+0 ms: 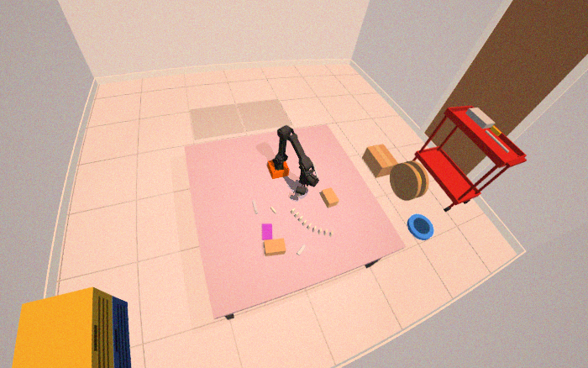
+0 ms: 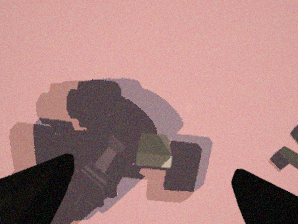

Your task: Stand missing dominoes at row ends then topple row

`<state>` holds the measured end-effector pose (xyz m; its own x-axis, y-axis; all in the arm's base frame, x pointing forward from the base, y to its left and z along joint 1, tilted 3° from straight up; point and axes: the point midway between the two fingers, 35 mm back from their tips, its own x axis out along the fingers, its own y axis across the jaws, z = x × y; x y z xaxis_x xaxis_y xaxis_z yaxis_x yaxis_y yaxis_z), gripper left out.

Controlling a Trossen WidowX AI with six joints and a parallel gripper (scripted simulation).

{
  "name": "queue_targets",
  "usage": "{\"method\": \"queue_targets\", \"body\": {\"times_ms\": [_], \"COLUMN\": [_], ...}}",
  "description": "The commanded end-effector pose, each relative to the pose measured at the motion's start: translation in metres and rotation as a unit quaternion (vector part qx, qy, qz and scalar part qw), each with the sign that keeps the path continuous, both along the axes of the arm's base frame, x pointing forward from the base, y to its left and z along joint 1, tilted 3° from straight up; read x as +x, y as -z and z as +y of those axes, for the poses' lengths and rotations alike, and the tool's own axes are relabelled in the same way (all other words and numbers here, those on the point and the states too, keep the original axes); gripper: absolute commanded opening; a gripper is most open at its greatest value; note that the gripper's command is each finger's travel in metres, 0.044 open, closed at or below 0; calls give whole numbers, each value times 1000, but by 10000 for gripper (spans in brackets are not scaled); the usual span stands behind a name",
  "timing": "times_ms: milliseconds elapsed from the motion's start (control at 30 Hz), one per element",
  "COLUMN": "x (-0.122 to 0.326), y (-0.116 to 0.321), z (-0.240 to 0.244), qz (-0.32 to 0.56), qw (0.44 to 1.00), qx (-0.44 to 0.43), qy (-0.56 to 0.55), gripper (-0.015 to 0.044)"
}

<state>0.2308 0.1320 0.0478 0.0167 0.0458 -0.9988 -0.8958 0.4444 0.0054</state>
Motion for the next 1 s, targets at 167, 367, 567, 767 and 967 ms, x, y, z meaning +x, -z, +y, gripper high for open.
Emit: {"method": "queue_targets", "body": {"times_ms": [167,367,567,767,967], "x": [-5,-3,-4,-4,-4], "y": [-19,32,45,52,60], "z": [-5,-7,-8,-8,-9], "qz": [-2,-2,-1,-1,-1], "qw": [999,999,999,999,999], "qx": [-45,-45,-45,-45,-45], "qy": [-12,-12,-12,-12,-12], "gripper": [440,440,440,440,440]}}
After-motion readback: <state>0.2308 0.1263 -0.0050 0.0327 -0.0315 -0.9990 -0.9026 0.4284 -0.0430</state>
